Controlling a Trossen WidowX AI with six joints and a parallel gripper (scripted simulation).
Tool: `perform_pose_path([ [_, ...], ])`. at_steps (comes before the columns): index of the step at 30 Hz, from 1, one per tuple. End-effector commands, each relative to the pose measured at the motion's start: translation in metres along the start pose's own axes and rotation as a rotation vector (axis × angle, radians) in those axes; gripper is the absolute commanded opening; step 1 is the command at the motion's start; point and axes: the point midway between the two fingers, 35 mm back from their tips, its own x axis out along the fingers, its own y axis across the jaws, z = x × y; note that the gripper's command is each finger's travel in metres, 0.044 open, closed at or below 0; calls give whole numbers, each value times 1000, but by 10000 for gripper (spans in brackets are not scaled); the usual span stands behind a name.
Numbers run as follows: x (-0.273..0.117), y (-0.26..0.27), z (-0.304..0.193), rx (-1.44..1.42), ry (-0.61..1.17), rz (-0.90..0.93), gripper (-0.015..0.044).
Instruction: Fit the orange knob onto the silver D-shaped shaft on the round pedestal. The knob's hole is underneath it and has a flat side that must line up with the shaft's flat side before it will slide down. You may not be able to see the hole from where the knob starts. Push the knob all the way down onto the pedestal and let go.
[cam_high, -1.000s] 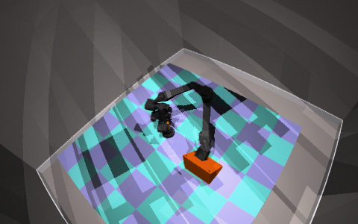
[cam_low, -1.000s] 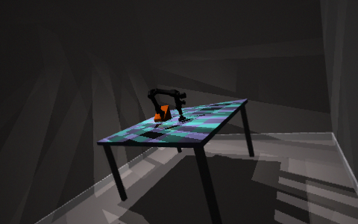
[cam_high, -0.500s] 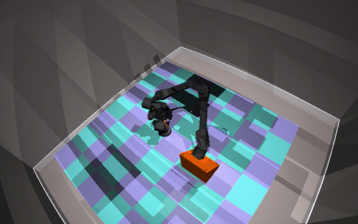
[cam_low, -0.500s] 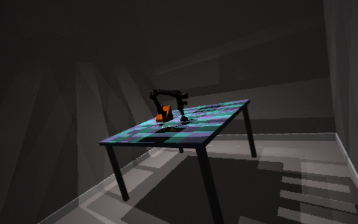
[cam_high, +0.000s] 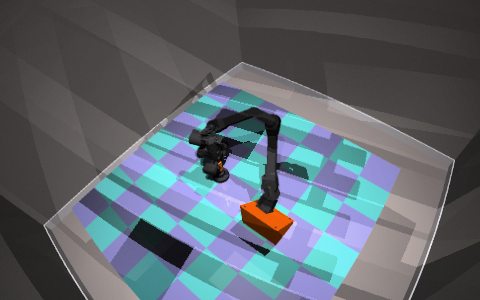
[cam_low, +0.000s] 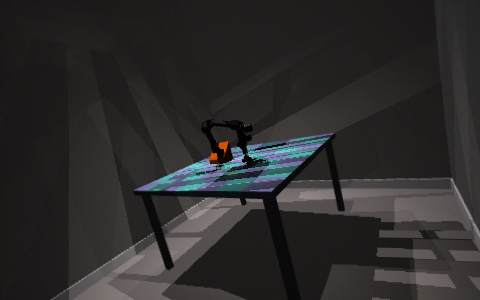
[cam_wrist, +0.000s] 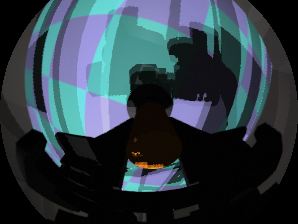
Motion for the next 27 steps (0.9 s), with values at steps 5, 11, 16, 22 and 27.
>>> perform_pose_path([
  [5, 3, 0, -2, 40, 0, -2, 0],
  [11, 4, 0, -3, 40, 0, -2, 0],
  [16, 5, 0, -2, 40, 0, -2, 0],
  [22, 6, 0, -2, 40, 0, -2, 0],
  [27, 7, 0, -4, 42, 0, -2, 0],
])
